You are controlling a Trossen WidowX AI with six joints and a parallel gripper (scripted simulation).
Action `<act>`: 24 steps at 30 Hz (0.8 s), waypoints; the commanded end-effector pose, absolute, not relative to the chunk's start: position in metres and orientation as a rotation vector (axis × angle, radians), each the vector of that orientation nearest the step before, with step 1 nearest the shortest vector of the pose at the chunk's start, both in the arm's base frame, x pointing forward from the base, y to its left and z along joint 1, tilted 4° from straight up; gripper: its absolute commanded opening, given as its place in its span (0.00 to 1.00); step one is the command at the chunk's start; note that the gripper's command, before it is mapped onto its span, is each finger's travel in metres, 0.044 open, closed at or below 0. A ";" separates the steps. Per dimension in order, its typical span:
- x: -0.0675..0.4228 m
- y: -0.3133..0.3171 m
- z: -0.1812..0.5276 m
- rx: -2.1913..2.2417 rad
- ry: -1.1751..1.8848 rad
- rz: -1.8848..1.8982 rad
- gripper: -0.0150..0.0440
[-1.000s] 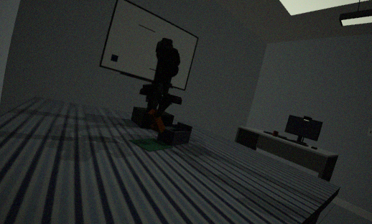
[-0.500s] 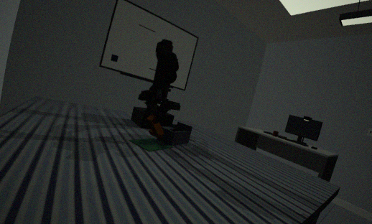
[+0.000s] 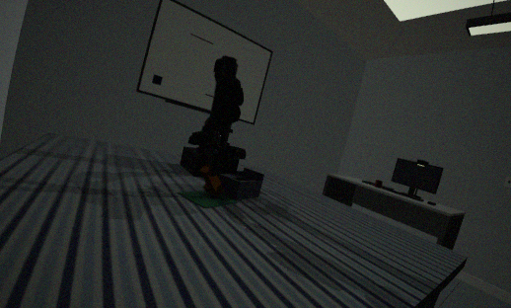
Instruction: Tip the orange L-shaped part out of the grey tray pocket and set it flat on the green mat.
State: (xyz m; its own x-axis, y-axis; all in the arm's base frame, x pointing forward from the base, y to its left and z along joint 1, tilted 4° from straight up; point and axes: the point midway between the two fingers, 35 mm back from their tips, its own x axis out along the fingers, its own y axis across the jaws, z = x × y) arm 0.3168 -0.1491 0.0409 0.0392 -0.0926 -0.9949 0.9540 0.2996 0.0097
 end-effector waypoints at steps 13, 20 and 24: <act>0.317 -0.149 0.037 0.924 1.259 -1.006 0.25; 0.317 -0.149 0.037 0.924 1.259 -1.006 0.25; 0.316 -0.149 0.038 0.927 1.255 -1.013 0.34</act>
State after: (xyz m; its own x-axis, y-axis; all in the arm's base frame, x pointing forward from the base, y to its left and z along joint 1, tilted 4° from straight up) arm 0.3162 -0.1489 0.0375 0.0336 -0.0901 -0.9954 0.9541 0.2996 0.0050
